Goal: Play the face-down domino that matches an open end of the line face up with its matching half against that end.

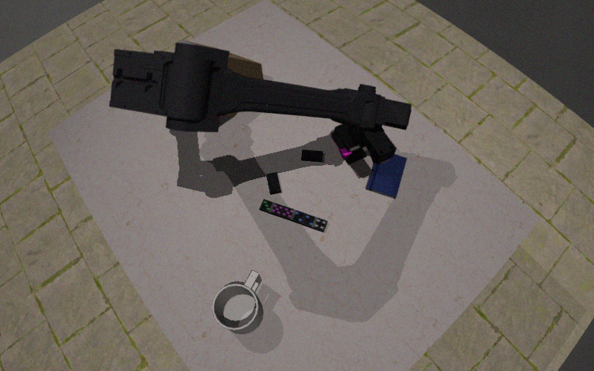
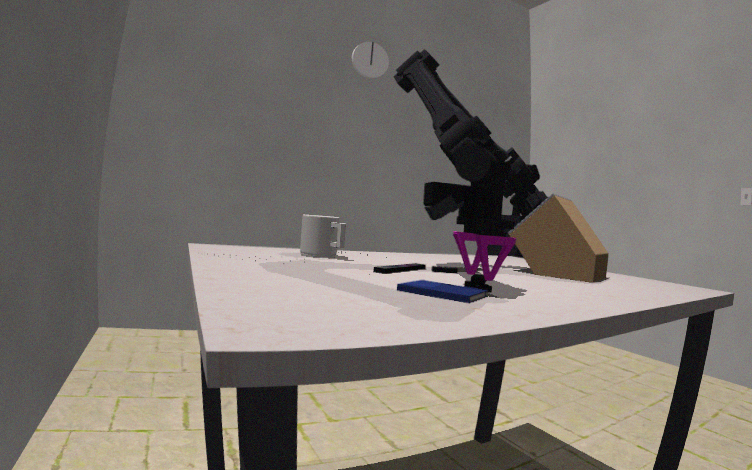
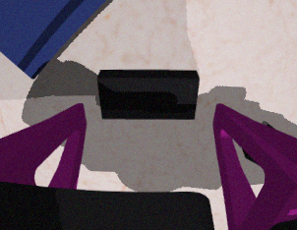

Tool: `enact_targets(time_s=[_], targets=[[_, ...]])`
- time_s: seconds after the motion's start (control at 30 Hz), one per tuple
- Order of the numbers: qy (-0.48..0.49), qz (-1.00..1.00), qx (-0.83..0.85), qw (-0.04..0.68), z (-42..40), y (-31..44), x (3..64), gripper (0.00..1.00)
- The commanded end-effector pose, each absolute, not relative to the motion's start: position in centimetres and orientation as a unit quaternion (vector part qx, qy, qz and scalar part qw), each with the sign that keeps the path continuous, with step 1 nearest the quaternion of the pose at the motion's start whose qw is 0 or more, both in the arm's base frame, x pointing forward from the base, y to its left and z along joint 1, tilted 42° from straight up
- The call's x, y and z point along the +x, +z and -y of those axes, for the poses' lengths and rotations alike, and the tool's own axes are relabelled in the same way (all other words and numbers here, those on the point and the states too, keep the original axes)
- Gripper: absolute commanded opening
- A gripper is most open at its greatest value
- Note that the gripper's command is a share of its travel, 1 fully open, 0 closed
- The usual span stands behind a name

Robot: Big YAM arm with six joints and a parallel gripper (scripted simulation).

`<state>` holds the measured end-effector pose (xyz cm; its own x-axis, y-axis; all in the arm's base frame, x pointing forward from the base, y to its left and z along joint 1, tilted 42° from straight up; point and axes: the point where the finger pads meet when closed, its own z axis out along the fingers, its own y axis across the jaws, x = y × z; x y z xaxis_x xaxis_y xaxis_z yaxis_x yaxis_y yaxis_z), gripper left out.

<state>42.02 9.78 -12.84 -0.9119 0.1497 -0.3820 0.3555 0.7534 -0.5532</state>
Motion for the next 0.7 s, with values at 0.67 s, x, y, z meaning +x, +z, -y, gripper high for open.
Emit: enact_targets(time_s=[0.67], targets=[[-0.319, -0.923, 0.139, 0.166, -10.2, -12.5, 42.6, 0.73]])
